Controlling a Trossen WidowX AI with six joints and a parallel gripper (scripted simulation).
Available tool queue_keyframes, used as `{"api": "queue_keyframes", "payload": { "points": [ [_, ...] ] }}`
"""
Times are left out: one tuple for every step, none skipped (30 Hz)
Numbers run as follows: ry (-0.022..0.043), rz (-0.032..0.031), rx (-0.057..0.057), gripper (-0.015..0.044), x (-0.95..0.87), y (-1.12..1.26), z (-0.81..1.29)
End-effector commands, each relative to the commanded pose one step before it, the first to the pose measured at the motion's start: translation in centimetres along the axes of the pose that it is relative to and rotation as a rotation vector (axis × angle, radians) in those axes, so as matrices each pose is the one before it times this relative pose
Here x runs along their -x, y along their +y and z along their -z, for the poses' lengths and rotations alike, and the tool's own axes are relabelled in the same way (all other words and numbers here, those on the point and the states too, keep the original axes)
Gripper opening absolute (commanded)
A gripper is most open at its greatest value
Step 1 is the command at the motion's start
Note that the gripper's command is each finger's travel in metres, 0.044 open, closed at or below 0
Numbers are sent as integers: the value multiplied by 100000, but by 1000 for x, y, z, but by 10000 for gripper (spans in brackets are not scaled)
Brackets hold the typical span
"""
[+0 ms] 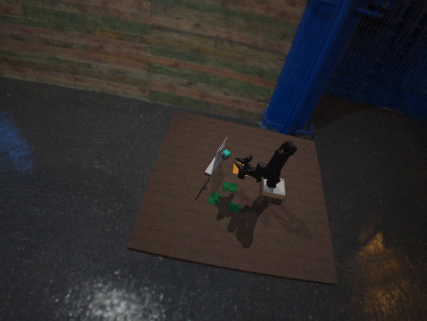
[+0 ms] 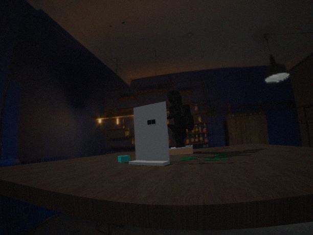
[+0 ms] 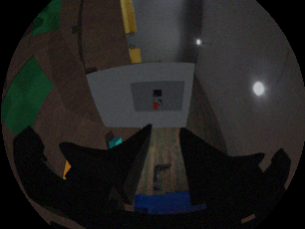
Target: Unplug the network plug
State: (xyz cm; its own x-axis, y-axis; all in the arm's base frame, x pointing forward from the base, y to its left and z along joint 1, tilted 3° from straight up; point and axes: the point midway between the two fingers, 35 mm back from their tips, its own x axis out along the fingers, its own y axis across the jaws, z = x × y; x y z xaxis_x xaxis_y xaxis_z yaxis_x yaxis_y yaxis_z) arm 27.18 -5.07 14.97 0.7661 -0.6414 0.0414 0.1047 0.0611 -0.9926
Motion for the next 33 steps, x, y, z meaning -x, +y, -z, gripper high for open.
{"api": "queue_keyframes", "payload": {
  "points": [
    [6886, -907, 16235, 156, 1221, 1049, 2017],
    [783, -125, 1772, 156, 116, 120, 221],
    [261, -45, 591, 156, 38, 41, 74],
    [0, 0, 0, 156, 0, 0, 0],
    [0, 0, 0, 156, 0, 0, 0],
    [0, 0, 0, 156, 0, 0, 0],
    [0, 0, 0, 156, 0, 0, 0],
    [0, 0, 0, 156, 0, 0, 0],
    [0, 0, 0, 156, 0, 0, 0],
    [2, 20, -6, 156, -58, -8, -28],
    [5, 61, -19, 156, -176, -23, -84],
    [8, 102, -30, 156, -298, -36, -136],
    [10, 130, -35, 156, -383, -41, -164],
    [11, 132, -33, 156, -392, -36, -156],
    [11, 133, -30, 156, -399, -31, -148],
    [11, 134, -27, 156, -406, -26, -138],
    [11, 135, -24, 156, -413, -21, -129],
    [11, 136, -21, 156, -420, -16, -119],
    [11, 137, -18, 156, -426, -11, -109],
    [11, 137, -15, 156, -430, -6, -99],
    [11, 139, -12, 156, -438, -1, -89],
    [11, 140, -9, 156, -443, 5, -79],
    [11, 140, -5, 156, -446, 10, -68],
    [8, 111, -2, 156, -357, 12, -46],
    [5, 67, 0, 156, -215, 9, -24],
    [2, 22, 0, 156, -72, 3, -8],
    [0, 0, 0, 156, 0, 0, 0],
    [0, 0, 0, 156, 0, 0, 0],
    [-8, 6, -19, 156, -24, -2, -10],
    [-25, 18, -57, 156, -73, -6, -30],
    [-42, 29, -96, 156, -122, -9, -50],
    [-52, 35, -116, 156, -148, -11, -59],
    [-52, 35, -116, 156, -149, -11, -58]
  ]
}}
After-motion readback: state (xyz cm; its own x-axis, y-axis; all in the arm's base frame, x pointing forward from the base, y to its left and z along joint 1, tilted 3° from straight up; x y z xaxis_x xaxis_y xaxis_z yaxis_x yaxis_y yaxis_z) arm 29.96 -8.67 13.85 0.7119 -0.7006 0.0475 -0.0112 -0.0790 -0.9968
